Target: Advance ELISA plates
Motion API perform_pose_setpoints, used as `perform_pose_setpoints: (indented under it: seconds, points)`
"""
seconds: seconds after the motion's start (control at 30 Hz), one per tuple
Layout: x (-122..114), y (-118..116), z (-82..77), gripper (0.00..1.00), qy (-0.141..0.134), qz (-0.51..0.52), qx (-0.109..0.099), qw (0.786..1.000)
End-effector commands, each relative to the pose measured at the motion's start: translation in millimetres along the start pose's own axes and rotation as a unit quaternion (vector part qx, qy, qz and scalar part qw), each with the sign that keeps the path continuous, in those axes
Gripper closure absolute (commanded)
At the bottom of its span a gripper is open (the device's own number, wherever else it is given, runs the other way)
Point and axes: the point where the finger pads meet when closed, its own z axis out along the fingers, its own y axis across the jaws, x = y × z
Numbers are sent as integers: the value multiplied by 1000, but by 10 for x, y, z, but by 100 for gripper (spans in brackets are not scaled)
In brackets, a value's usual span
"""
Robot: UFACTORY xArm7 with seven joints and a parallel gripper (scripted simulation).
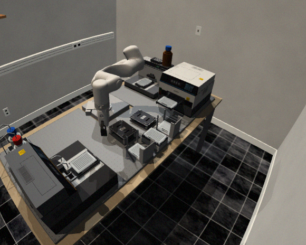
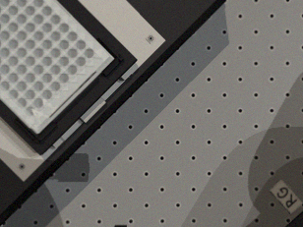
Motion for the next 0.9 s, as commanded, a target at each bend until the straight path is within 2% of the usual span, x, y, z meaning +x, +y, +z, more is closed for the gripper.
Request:
perform_pose_setpoints:
  seconds: [0.0, 0.2, 0.43, 0.53, 0.6, 0.7, 0.73, 0.87]
  points:
    - [-69, 76, -19, 0, -1, -73, 7, 997]
    - [-150, 167, -18, 0, -1, -153, 7, 988]
    - [-276, 307, -17, 0, 0, -271, 7, 962]
    - [-343, 382, -16, 0, 1, -328, 7, 944]
    - [-343, 382, -16, 0, 1, -328, 7, 944]
    - [-402, 448, -15, 0, 1, -385, 7, 923]
    - [-402, 448, -15, 0, 1, -385, 7, 923]
    - [-491, 547, -14, 0, 1, -458, 7, 889]
